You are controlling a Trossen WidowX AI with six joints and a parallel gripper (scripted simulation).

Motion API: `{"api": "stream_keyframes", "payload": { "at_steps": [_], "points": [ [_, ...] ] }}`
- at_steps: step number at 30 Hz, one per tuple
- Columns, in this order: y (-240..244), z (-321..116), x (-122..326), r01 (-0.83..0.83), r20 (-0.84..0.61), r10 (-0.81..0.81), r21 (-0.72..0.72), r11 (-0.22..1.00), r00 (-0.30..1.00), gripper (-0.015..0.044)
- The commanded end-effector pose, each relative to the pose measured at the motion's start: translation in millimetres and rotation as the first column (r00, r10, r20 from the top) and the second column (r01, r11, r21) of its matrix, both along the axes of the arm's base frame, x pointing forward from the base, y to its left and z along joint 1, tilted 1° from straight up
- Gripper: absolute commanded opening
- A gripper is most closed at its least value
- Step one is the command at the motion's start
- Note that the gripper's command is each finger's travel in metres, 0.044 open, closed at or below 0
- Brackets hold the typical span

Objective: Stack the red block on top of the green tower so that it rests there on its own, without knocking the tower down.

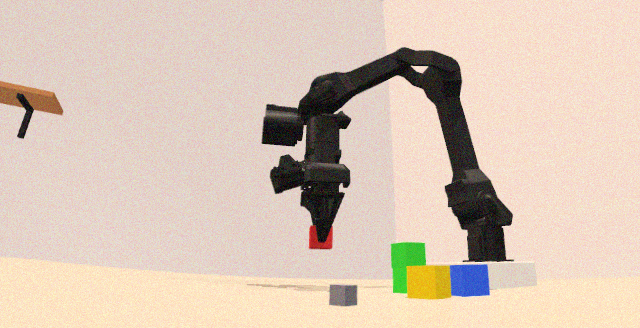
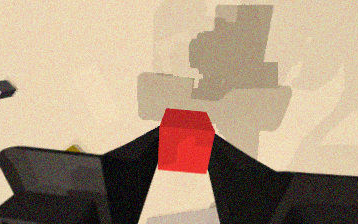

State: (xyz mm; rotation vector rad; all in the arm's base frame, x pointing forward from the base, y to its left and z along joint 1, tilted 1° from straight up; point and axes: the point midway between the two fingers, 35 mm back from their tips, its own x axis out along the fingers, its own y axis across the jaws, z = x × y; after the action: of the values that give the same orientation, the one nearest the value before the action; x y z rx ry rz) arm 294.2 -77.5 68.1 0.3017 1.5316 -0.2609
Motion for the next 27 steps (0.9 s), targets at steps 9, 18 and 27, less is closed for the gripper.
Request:
{"api": "stream_keyframes", "payload": {
  "at_steps": [9, 18, 27],
  "points": [
    [-1.8, 56.7, -0.7, 0.003, 0.007, -0.003, -0.006, 1.0, 1.0, 0.0],
    [0.7, 57.6, -1.3, 0.002, 0.007, -0.002, -0.006, 1.0, 1.0, 0.0],
    [43.1, 60.6, -21.1, -0.01, 0.007, 0.01, 0.0, 1.0, 1.0, 0.0]
  ]
}}
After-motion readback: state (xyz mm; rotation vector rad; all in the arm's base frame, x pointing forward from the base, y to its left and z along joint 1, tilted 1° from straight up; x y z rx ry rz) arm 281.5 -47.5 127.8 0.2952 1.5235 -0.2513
